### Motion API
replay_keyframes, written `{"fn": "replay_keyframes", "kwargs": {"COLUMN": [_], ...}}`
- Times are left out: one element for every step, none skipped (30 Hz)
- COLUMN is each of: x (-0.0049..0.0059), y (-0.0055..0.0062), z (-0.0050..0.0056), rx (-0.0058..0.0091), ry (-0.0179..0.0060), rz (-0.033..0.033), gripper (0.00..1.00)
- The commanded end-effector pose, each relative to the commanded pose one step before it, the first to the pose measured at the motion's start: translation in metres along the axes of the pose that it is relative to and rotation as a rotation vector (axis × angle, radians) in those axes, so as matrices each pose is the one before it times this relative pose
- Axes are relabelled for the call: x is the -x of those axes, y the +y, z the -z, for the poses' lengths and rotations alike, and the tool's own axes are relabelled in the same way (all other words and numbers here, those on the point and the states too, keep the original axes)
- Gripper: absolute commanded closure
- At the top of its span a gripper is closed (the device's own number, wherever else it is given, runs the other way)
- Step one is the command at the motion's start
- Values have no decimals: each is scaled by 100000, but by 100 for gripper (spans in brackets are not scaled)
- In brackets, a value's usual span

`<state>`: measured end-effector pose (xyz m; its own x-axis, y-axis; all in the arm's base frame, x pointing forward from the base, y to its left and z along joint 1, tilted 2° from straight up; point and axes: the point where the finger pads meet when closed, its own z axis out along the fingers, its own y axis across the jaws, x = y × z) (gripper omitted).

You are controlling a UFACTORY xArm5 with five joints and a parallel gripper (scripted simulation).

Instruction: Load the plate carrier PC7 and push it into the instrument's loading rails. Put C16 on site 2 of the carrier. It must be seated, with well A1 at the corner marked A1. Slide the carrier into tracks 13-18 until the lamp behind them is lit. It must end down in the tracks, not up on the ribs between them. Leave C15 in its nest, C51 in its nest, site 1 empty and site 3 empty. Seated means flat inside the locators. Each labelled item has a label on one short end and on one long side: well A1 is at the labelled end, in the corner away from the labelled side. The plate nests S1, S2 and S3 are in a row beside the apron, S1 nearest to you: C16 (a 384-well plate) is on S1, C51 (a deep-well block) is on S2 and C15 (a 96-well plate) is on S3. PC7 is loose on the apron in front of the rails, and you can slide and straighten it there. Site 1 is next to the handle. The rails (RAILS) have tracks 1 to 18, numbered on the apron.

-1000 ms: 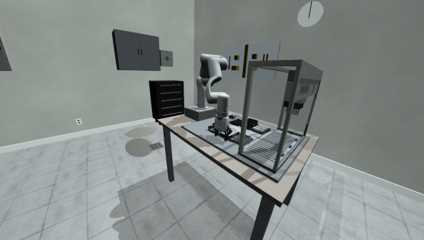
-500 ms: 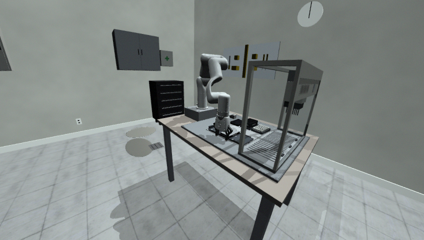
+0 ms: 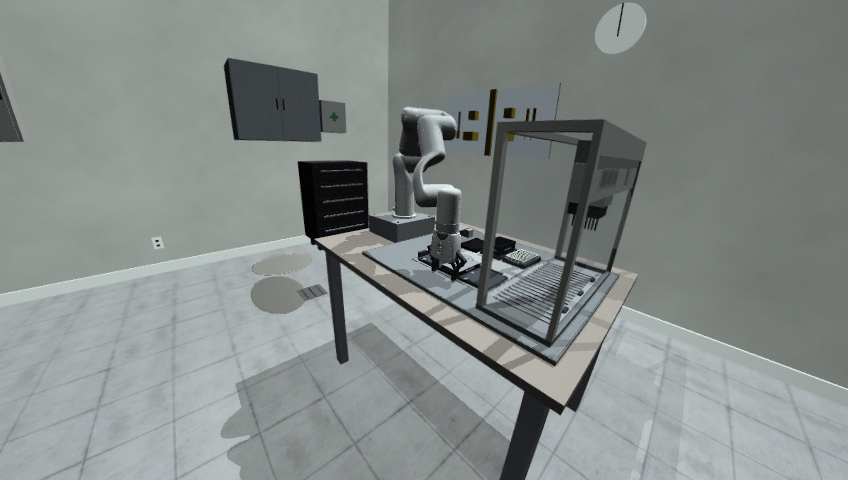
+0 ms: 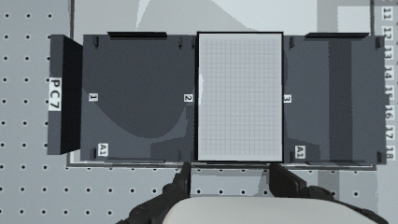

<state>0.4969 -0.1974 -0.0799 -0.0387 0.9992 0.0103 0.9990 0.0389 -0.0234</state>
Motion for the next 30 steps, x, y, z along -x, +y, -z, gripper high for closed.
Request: {"fn": "replay_keyframes", "kwargs": {"x": [48,0,0,0,0,0,0,0,0,0,67,67,67,67,67,67,67,0,0,67,67,67,67,67,67,67,67,67,67,67], "y": [143,0,0,0,0,0,0,0,0,0,0,0,0,0,0,0,0,0,0,0,0,0,0,0,0,0,0,0,0,0], "z": [155,0,0,0,0,0,0,0,0,0,1,1,1,1,1,1,1,0,0,1,1,1,1,1,1,1,1,1,1,1], "rx": [349,0,0,0,0,0,0,0,0,0,2,2,2,2,2,2,2,0,0,3,3,3,3,3,3,3,3,3,3,3], "ry": [-148,0,0,0,0,0,0,0,0,0,2,2,2,2,2,2,2,0,0,2,2,2,2,2,2,2,1,1,1,1], "rz": [24,0,0,0,0,0,0,0,0,0,0,0,0,0,0,0,0,0,0,0,0,0,0,0,0,0,0,0,0,0], "gripper": [0,0,0,0,0,0,0,0,0,0,0,0,0,0,0,0,0,0,0,0,0,0,0,0,0,0,0,0,0,0]}}
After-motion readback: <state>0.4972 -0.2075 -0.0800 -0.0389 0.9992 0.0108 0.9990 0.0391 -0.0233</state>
